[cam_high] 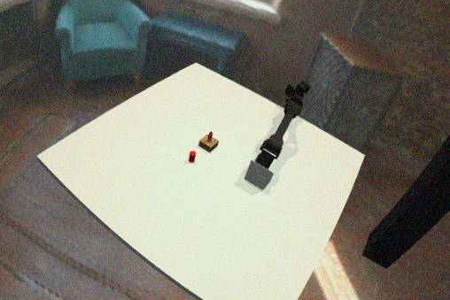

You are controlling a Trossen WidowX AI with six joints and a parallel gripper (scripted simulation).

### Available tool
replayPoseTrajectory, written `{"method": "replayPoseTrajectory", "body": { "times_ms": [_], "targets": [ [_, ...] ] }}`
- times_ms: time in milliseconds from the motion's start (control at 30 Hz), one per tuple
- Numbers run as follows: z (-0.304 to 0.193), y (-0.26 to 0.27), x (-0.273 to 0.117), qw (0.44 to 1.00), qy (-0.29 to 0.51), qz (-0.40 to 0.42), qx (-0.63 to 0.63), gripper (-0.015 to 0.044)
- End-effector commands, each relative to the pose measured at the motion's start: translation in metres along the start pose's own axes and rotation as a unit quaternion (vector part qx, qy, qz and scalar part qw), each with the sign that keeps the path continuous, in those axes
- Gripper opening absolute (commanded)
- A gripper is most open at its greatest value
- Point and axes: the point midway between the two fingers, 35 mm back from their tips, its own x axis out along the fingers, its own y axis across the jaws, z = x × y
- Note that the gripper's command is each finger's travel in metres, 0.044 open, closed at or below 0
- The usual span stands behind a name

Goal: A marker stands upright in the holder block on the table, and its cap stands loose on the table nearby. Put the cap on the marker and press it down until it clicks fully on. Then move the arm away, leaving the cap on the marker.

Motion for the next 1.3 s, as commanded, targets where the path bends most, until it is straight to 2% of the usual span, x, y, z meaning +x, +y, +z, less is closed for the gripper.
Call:
{"method": "replayPoseTrajectory", "body": {
  "times_ms": [0,333,600,967,1267],
  "targets": [
    [0.049,0.017,-0.015,0.995,-0.026,0.042,0.085,0.0247],
    [0.15,0.069,-0.064,0.945,-0.067,0.167,0.274,0.0247],
    [0.245,0.127,-0.141,0.86,-0.061,0.312,0.399,0.0247],
    [0.355,0.175,-0.295,0.695,0.016,0.506,0.511,0.0247],
    [0.399,0.197,-0.446,0.571,0.147,0.62,0.518,0.0247]
  ]
}}
